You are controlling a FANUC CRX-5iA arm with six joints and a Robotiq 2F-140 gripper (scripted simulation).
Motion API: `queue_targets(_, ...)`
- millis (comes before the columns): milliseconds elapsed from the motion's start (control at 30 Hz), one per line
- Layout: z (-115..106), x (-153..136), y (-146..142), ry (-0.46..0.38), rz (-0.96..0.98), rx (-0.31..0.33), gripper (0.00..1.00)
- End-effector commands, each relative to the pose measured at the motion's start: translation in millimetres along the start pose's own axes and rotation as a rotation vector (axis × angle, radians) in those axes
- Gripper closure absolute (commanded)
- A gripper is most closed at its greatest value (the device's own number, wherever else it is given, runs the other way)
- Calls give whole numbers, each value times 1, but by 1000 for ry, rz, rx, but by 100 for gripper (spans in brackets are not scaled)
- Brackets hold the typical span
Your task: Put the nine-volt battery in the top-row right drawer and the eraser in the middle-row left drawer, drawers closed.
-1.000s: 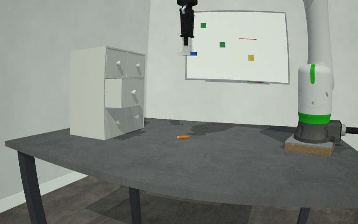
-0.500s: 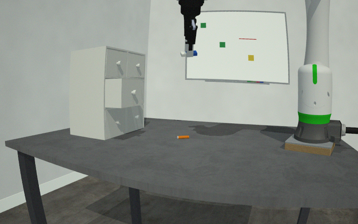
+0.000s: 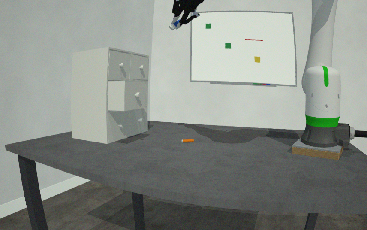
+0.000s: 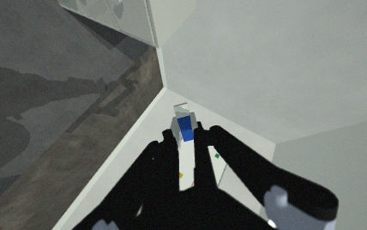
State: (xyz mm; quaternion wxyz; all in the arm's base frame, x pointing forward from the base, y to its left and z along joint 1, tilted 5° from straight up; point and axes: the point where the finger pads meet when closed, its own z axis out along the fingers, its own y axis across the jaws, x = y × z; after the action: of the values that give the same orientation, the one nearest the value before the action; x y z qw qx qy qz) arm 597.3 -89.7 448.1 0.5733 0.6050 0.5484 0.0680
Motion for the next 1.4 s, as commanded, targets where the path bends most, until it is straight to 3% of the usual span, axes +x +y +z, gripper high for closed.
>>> queue_targets(0,-8,2,30,-15,-116,-103,89)
queue_targets(33,-23,9,53,-29,-250,-218,89)
queue_targets(67,-41,19,72,-35,-284,-243,89)
queue_targets(100,-41,19,72,-39,-320,-273,89)
queue_targets(133,-61,32,88,-46,-364,-306,89)
queue_targets(167,-61,32,88,-51,-409,-343,89)
queue_targets(200,-83,47,100,-57,-453,-378,89)
queue_targets(267,-83,47,100,-67,-538,-449,89)
queue_targets(300,-106,64,107,-76,-582,-481,89)
queue_targets(333,-106,64,107,-86,-628,-515,89)
queue_targets(367,-129,82,109,-95,-674,-548,89)
queue_targets(400,-129,82,109,-102,-720,-583,89)
queue_targets(433,-151,101,106,-109,-766,-615,89)
queue_targets(500,-151,101,106,-123,-855,-680,89)
queue_targets(567,-151,101,106,-123,-855,-680,89)
queue_targets(600,-171,119,98,-161,-997,-770,89)
queue_targets(633,-189,136,87,-172,-1035,-797,89)
queue_targets(700,-189,136,87,-194,-1120,-857,89)
queue_targets(733,-205,152,72,-209,-1170,-887,89)
queue_targets(767,-205,152,72,-225,-1220,-919,89)
queue_targets(800,-217,165,54,-241,-1271,-950,89)
queue_targets(900,-227,176,35,-290,-1418,-1046,89)
queue_targets(933,-233,185,14,-308,-1467,-1074,89)
queue_targets(967,-233,185,14,-326,-1515,-1104,89)
queue_targets(1067,-238,195,-27,-386,-1657,-1184,89)
queue_targets(1133,-238,195,-27,-386,-1657,-1184,89)
queue_targets(1167,-237,196,-46,-450,-1789,-1257,89)
queue_targets(1367,-221,185,-108,-604,-2037,-1367,89)
